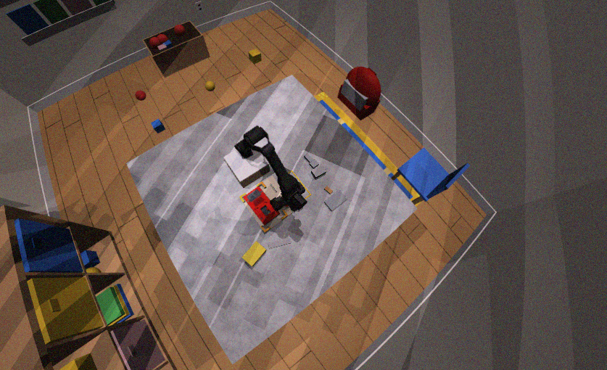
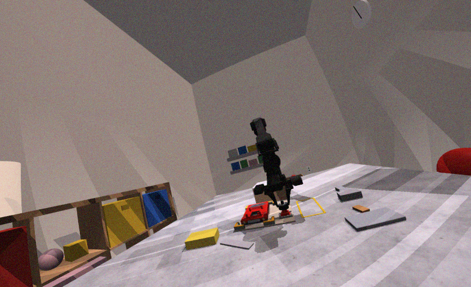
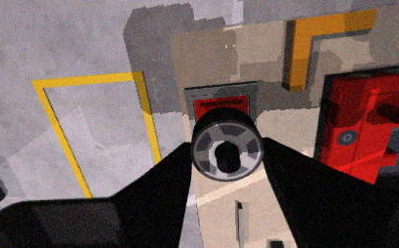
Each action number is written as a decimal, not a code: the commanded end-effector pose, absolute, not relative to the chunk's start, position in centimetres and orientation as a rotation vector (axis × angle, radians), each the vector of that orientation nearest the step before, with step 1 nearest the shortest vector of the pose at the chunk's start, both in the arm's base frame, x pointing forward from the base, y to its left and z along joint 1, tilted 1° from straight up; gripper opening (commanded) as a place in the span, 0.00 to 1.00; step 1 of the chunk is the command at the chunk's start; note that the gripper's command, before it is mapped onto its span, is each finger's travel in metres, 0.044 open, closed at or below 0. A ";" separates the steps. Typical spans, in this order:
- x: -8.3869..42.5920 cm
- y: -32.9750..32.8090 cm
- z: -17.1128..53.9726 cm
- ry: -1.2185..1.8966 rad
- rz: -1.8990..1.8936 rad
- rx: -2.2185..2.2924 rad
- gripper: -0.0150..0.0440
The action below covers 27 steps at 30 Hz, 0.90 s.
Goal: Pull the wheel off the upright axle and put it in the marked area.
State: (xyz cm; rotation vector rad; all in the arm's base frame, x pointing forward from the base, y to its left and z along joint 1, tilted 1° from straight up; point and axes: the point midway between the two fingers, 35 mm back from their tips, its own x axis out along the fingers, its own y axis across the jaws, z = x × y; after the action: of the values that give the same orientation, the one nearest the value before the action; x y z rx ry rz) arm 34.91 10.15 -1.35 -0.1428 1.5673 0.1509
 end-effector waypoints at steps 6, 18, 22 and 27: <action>34.8 10.1 0.0 1.557 0.149 -0.142 0.25; 34.8 10.1 0.4 1.555 0.149 -0.142 0.25; 34.8 10.1 0.6 1.555 0.149 -0.142 0.25; 34.8 10.1 0.7 1.554 0.149 -0.142 0.25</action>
State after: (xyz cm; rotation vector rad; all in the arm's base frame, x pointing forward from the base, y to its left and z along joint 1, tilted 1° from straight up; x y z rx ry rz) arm 34.82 10.14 0.32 -0.1428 1.5596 0.1517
